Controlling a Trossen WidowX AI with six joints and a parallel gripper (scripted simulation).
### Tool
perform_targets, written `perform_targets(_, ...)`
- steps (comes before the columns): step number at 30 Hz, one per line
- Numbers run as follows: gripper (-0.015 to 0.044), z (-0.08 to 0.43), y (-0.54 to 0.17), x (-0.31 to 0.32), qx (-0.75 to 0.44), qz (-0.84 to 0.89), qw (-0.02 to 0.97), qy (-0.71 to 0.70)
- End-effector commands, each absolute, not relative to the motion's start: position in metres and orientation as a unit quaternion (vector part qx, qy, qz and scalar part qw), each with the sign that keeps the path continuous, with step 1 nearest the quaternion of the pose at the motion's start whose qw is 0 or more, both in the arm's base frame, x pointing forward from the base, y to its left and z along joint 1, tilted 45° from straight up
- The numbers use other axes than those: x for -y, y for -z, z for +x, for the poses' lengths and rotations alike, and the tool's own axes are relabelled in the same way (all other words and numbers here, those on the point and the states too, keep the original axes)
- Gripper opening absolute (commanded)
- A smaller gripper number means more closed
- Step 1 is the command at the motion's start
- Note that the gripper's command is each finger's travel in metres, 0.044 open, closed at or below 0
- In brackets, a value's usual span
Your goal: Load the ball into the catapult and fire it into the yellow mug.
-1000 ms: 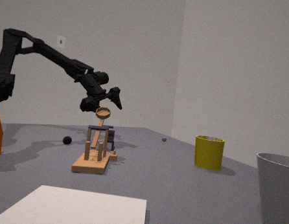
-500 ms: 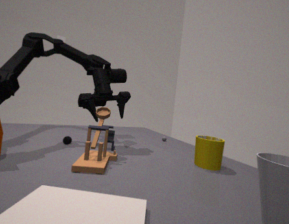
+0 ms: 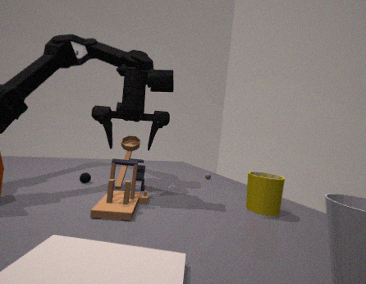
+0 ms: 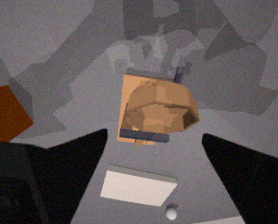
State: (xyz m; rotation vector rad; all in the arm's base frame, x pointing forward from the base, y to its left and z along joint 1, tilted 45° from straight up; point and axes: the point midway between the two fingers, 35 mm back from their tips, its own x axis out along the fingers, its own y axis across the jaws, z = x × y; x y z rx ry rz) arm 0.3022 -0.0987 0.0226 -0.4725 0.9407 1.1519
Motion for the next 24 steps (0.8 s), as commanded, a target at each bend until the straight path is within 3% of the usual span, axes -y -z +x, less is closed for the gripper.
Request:
perform_targets(1,0.044,0.2929,-0.0163,0.1095,-0.411,-0.152,0.729,-0.526)
perform_targets(8,0.044,0.2871,-0.0142,0.1171,-0.4,-0.114,0.742,-0.525)
perform_targets(24,0.002,0.2871,-0.0142,0.1171,-0.4,-0.114,0.742,-0.525)
